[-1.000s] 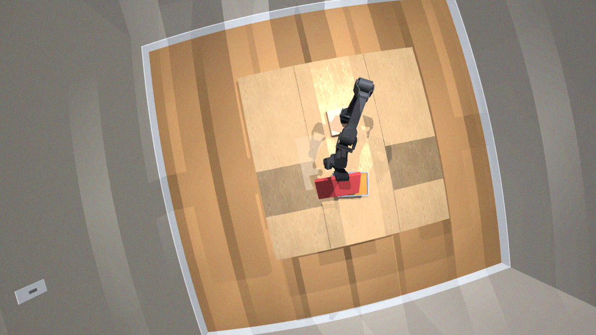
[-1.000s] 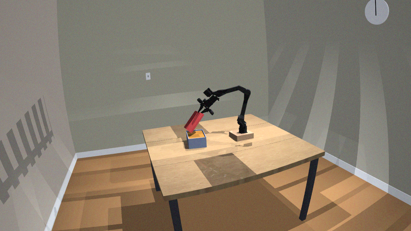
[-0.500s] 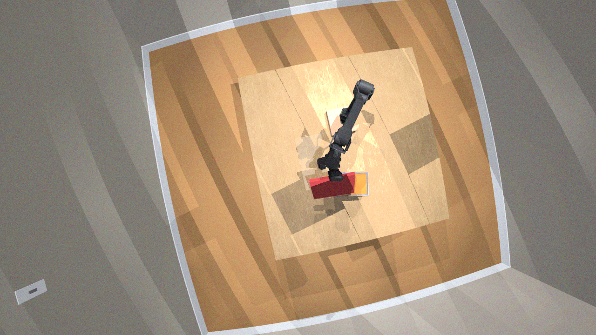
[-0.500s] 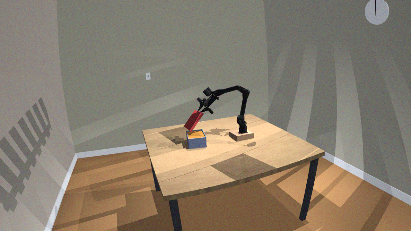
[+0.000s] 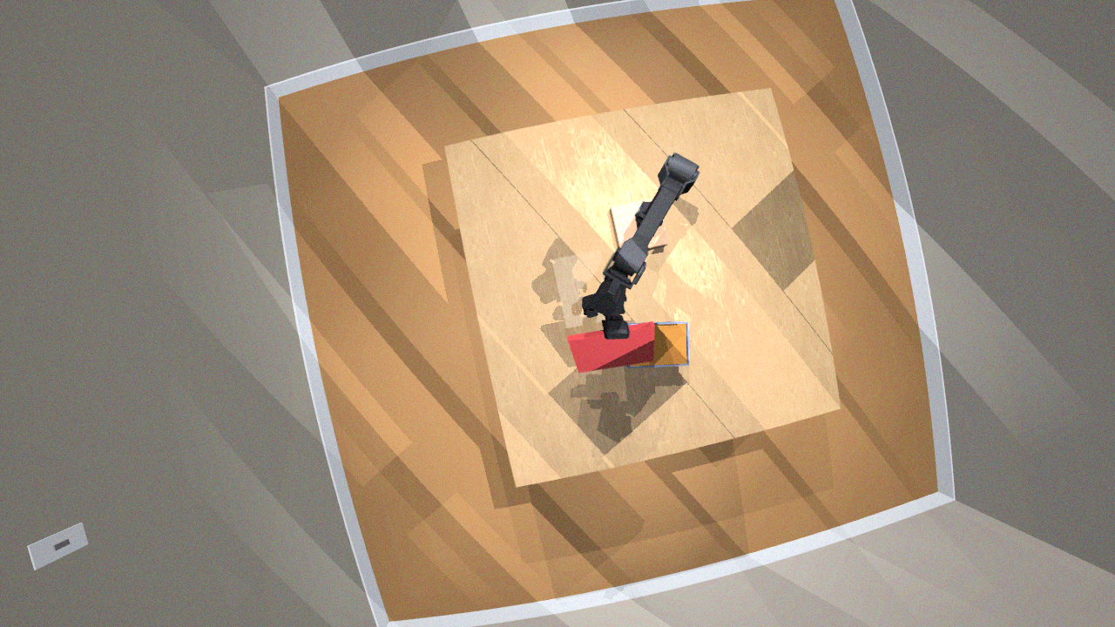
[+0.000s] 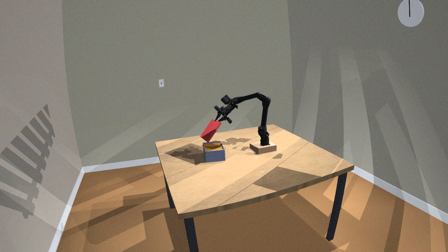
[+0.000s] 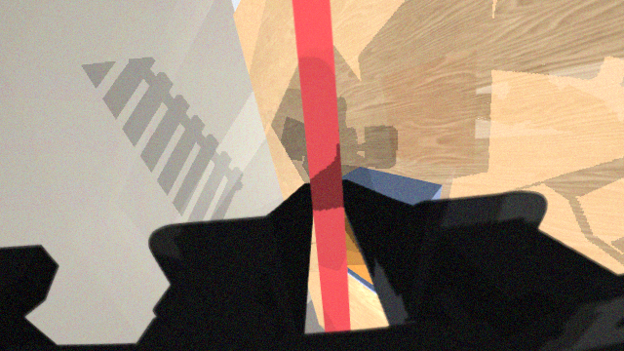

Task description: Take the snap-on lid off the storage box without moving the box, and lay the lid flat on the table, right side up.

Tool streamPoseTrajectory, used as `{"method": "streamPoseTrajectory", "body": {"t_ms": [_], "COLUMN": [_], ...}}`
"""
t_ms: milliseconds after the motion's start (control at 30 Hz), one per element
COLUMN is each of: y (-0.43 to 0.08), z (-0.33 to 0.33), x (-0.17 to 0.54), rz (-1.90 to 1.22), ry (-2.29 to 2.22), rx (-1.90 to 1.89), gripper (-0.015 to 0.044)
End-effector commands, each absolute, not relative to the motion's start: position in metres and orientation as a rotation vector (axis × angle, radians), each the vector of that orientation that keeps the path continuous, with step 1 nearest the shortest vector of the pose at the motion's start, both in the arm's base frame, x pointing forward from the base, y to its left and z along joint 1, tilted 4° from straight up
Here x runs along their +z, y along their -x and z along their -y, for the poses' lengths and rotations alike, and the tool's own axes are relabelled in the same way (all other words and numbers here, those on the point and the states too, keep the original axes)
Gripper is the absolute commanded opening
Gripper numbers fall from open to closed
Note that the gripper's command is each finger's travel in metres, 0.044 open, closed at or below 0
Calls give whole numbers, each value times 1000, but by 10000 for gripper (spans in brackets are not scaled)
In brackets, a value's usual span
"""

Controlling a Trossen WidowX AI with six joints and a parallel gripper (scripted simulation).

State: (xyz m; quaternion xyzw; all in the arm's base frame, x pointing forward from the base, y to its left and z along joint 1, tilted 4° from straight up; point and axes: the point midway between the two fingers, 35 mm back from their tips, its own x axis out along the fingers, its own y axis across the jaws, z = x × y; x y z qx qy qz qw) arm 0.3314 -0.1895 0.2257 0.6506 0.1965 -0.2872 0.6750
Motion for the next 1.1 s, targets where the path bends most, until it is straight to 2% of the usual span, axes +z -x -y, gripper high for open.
{"method": "streamPoseTrajectory", "body": {"t_ms": [0,1067], "y": [-332,-322], "z": [197,260], "x": [232,237], "rz": [-435,-433], "ry": [-1459,-1453], "rx": [-631,-632], "gripper": [0,0]}}
